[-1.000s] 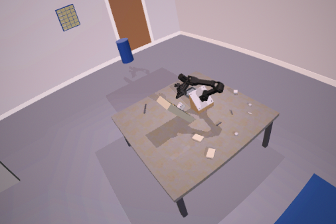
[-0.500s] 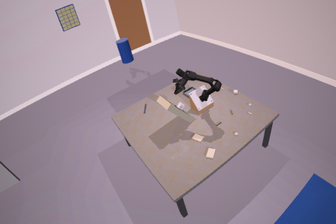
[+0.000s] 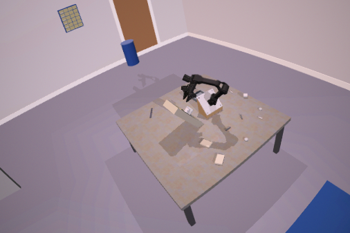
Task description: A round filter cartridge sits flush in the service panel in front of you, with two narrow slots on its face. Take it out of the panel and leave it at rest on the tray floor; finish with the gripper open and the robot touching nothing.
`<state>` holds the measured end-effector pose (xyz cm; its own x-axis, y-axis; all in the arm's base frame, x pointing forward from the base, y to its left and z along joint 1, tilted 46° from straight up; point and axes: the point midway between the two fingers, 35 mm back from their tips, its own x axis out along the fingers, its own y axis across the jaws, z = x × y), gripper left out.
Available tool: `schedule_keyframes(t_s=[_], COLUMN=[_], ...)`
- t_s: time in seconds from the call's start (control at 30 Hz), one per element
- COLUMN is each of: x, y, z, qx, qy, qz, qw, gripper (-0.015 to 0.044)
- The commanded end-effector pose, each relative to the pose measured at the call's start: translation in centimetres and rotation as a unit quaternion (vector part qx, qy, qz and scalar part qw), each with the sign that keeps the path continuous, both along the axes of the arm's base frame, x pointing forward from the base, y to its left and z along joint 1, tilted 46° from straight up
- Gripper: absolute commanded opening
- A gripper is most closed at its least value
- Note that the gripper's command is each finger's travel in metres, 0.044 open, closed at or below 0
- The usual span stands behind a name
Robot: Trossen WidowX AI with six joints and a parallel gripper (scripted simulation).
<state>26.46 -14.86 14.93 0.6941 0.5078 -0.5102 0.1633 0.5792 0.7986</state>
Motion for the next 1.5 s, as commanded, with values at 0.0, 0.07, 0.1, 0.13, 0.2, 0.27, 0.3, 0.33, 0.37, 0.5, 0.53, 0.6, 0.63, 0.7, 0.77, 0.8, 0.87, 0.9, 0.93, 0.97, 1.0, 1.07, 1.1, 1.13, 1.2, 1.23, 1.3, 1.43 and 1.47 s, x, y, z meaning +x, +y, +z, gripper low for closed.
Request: schedule_keyframes(t_s=[0.0, 0.07, 0.1, 0.13, 0.2, 0.27, 0.3, 0.33, 0.37, 0.5, 0.53, 0.6, 0.63, 0.7, 0.77, 0.8, 0.87, 0.9, 0.93, 0.97, 1.0, 1.07, 1.1, 1.13, 1.2, 1.23, 1.3, 1.43, 1.47], x=[-2.5, -2.5, -2.5, -2.5, -2.5, -2.5, -2.5, -2.4, -2.4, -2.0, -1.9, -1.7, -1.6, -1.5, -1.3, -1.2, -1.0, -0.9, -0.9, -0.8, -0.7, -0.5, -0.4, -0.4, -0.2, -0.1, 0.0, 0.1, 0.1], y=[4.4, 4.4, 4.4, 4.4, 4.4, 4.4, 4.4, 4.5, 4.5, 4.9, 5.0, 5.2, 5.3, 5.5, 5.7, 5.8, 6.0, 6.1, 6.2, 6.3, 6.4, 6.6, 6.7, 6.8, 7.0, 7.1, 7.4, 7.5, 7.2], z=[-4.2, -4.2, -4.2, -4.2, -4.2, -4.2, -4.2, -4.3, -4.4, -4.8, -4.9, -5.1, -5.2, -5.4, -5.6, -5.7, -5.9, -6.0, -6.1, -6.1, -6.2, -6.4, -6.5, -6.6, -6.8, -6.8, -7.0, -7.1, -7.0], qx=[-0.066, -0.066, -0.066, -0.066, -0.066, -0.066, -0.066, -0.066, -0.066, -0.067, -0.067, -0.067, -0.067, -0.067, -0.067, -0.067, -0.067, -0.067, -0.067, -0.067, -0.067, -0.067, -0.067, -0.067, -0.067, -0.066, -0.066, -0.066, -0.069], qy=[0.005, 0.005, 0.005, 0.005, 0.005, 0.005, 0.005, 0.005, 0.005, 0.005, 0.005, 0.006, 0.006, 0.006, 0.006, 0.006, 0.005, 0.005, 0.005, 0.005, 0.005, 0.005, 0.005, 0.005, 0.004, 0.004, 0.004, 0.003, 0.004], qz=[0.151, 0.151, 0.151, 0.151, 0.151, 0.151, 0.151, 0.151, 0.151, 0.151, 0.151, 0.151, 0.151, 0.151, 0.151, 0.151, 0.151, 0.151, 0.151, 0.151, 0.151, 0.151, 0.151, 0.151, 0.151, 0.151, 0.151, 0.151, 0.152], qw=[0.986, 0.986, 0.986, 0.986, 0.986, 0.986, 0.986, 0.986, 0.986, 0.986, 0.986, 0.986, 0.986, 0.986, 0.986, 0.986, 0.986, 0.986, 0.986, 0.986, 0.986, 0.986, 0.986, 0.986, 0.986, 0.986, 0.986, 0.986, 0.986], gripper=[0.0305, 0.0305, 0.0305, 0.0305, 0.0305, 0.0305, 0.0305, 0.0305, 0.0305, 0.0305, 0.0305, 0.0305, 0.0305, 0.0305, 0.0305, 0.0305, 0.0305, 0.0305, 0.0305, 0.0305, 0.0305, 0.0305, 0.0305, 0.0305, 0.0305, 0.0305, 0.0305, 0.0305, 0.0298])
